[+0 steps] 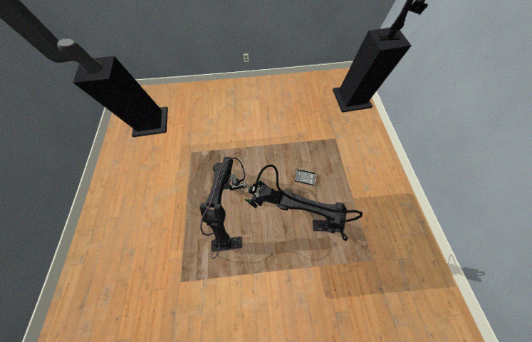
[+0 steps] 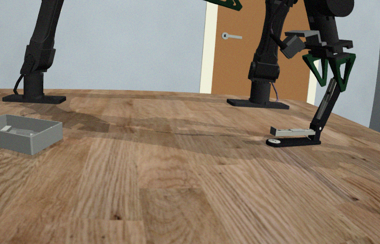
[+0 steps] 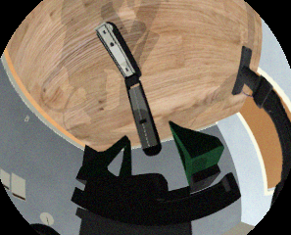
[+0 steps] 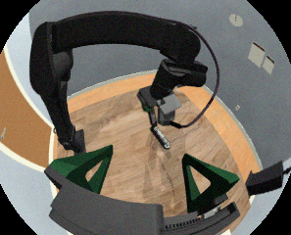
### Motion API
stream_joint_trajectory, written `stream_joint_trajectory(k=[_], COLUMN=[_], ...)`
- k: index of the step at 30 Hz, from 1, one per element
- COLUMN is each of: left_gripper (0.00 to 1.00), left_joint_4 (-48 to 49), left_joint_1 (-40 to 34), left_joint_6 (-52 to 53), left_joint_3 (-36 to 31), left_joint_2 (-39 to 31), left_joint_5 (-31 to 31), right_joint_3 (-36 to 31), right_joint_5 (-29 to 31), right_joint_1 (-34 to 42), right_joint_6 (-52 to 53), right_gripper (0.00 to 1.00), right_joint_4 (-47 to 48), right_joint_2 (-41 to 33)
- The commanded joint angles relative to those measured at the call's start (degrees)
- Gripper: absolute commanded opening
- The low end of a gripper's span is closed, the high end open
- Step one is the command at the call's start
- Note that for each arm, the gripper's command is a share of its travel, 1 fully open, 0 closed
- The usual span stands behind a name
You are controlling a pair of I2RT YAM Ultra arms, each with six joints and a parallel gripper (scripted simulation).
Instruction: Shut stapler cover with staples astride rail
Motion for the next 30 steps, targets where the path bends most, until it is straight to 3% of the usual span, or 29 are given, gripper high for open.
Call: stream_joint_trajectory(k=[1,5,6,7,12,14,23,30], left_gripper=[0.64,0.64,0.53,0.5,0.5,0.5,0.5,0.5], left_joint_4=[-4.07,-5.24,-5.04,-4.61,0.06,0.06,-2.46,-4.34], left_joint_1=[-0.88,-1.98,-2.0,-1.6,2.88,2.88,16.73,22.08], left_joint_6=[-0.84,-0.89,-1.01,-1.24,-1.47,-1.47,13.95,25.08], left_joint_3=[4.52,6.99,7.23,7.43,8.54,8.54,3.87,4.96], left_joint_2=[0.07,-2.5,-2.39,-2.37,-5.33,-5.33,-9.08,-4.89], left_joint_5=[0.65,0.14,1.02,1.69,10.5,10.5,34.35,40.29], right_joint_3=[1.89,1.89,1.89,1.9,3.12,3.12,4.84,5.33], right_joint_5=[-0.05,-0.05,-0.05,-0.2,-0.18,-0.18,-0.14,-0.22], right_joint_1=[0.3,0.3,0.3,0.3,-0.52,-0.52,-1.4,-1.49], right_joint_6=[-0.21,-0.21,-0.21,-0.63,-0.62,-0.62,-0.63,-0.63], right_gripper=[1.0,1.0,1.0,1.0,1.0,1.0,1.0,1.0], right_joint_4=[0.22,0.22,0.22,-0.76,-5.32,-5.32,-8.44,-8.51], right_joint_2=[-0.41,-0.41,-0.41,-0.14,-3.05,-3.05,-7.01,-6.33])
